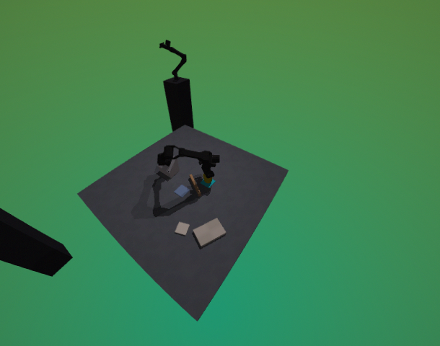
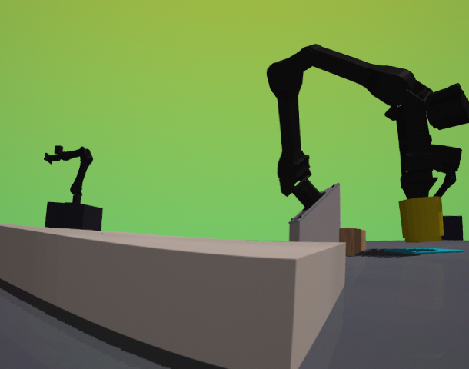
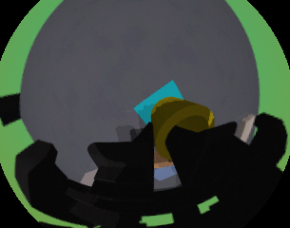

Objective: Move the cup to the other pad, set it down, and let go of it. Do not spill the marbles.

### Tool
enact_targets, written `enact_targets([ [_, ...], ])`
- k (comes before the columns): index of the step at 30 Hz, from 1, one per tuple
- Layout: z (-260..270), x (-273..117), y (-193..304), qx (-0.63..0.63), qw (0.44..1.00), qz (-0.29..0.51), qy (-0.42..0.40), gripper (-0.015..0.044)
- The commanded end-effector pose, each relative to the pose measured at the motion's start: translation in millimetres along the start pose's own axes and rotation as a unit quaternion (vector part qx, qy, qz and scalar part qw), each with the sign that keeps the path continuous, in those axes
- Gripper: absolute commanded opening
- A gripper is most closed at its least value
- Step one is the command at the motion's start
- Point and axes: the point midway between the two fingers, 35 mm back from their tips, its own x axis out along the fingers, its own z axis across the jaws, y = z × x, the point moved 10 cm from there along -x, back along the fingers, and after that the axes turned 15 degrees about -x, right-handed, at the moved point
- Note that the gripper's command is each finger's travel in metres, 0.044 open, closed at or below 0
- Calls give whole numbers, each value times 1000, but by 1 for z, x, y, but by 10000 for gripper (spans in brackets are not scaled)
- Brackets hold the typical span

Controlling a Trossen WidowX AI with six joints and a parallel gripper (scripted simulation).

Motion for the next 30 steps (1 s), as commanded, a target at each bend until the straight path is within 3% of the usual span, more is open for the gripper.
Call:
enact_targets([
  [1, 1, 8, 1, -3, 1000, 4, 0, 0],
  [17, 0, 8, 0, 0, 1000, 1, -1, 0],
  [23, 0, 8, 0, 0, 1000, 1, -1, 146],
  [30, 0, 6, 0, 0, 1000, 1, -1, 146],
])
